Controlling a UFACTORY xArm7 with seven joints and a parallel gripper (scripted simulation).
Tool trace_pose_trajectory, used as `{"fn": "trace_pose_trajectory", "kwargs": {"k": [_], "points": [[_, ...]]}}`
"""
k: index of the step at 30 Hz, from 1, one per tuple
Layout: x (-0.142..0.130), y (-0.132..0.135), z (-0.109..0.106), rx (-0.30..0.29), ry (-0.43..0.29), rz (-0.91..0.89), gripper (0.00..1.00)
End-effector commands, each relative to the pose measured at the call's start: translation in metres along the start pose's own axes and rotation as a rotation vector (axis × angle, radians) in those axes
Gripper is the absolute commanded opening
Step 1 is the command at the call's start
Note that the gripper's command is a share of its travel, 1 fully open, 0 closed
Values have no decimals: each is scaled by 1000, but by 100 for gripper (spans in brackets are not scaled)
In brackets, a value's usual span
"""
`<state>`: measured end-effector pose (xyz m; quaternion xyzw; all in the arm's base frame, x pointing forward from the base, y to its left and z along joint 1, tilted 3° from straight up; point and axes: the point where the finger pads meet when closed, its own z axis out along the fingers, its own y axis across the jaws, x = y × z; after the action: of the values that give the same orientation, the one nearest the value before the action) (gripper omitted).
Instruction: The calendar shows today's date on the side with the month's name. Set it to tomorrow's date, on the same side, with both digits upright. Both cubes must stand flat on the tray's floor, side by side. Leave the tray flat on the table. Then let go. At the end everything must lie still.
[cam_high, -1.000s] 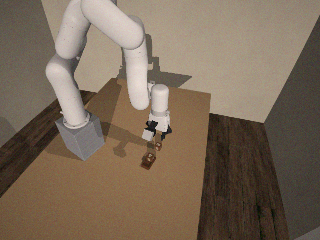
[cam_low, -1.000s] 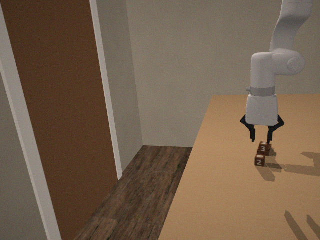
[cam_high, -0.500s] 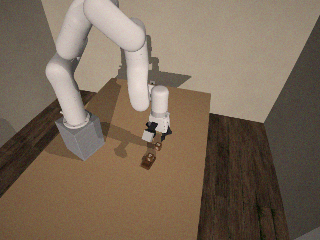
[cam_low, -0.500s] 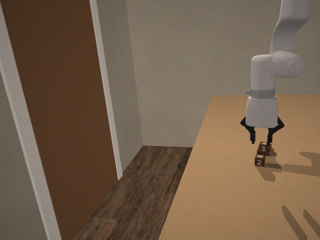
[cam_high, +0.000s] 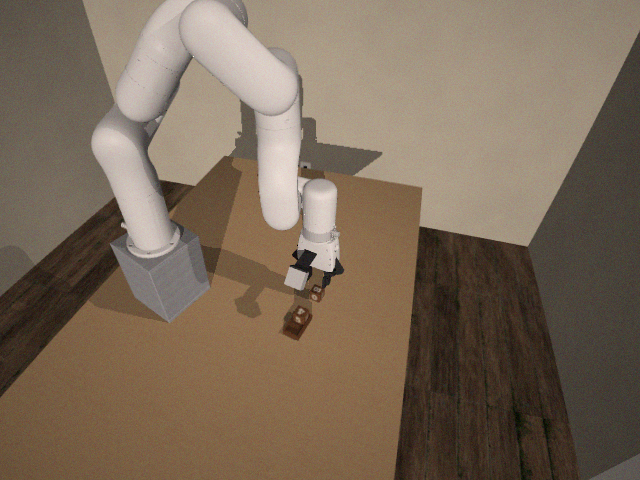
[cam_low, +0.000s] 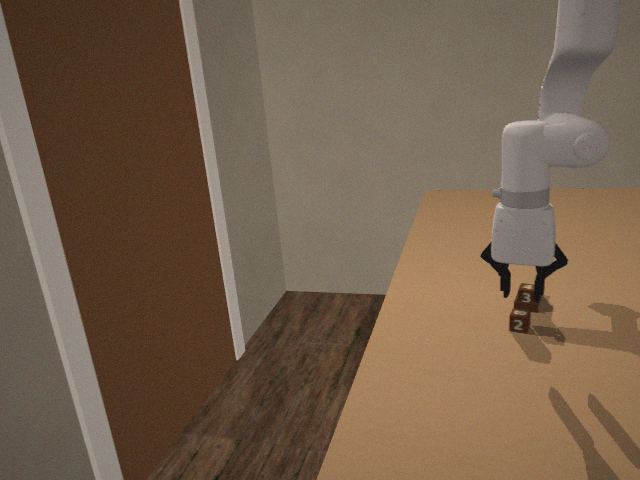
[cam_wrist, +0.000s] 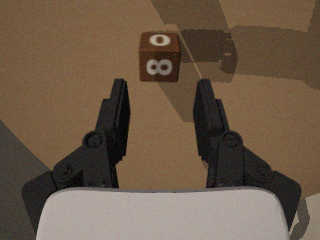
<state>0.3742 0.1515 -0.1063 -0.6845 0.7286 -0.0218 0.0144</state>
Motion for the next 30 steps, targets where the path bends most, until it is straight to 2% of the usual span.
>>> {"fn": "trace_pose_trajectory", "kwargs": {"k": [1,17,30], "points": [[-1,-1,4,3,-2,0,49],[-1,-2,22,3,-2,0,49],[-1,-2,25,3,-2,0,49]]}}
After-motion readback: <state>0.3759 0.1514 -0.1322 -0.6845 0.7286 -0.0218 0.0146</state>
